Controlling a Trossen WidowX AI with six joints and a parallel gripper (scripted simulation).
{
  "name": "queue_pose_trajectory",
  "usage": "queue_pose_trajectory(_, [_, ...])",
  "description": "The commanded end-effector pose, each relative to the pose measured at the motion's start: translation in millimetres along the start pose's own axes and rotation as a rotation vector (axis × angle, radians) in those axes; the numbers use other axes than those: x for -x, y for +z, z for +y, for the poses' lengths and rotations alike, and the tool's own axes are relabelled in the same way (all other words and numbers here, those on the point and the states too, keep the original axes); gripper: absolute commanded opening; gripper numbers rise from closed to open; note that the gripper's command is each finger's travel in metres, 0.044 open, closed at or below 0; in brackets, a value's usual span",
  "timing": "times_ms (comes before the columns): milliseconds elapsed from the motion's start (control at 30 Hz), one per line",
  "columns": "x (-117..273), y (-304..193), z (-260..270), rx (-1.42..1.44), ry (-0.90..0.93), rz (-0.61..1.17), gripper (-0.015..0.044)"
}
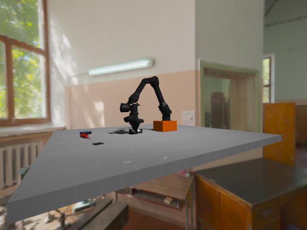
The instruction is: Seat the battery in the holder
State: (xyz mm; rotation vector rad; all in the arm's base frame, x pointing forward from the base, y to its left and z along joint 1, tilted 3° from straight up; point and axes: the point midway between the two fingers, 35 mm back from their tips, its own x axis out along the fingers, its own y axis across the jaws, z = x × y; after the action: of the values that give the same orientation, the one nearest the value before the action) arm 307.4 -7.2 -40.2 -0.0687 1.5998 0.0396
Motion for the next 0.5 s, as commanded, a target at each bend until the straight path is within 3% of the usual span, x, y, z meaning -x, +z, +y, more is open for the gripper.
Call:
queue_pose_trajectory(0, [-0.7, 0.3, 0.2, -0.003, 0.0, 0.001, 0.0067])
queue_pose_trajectory(133, [-0.7, 0.3, 0.2, -0.003, 0.0, 0.001, 0.0168])
queue_pose_trajectory(467, [13.2, -0.1, 0.3, 0.0, 0.001, 0.0, 0.0168])
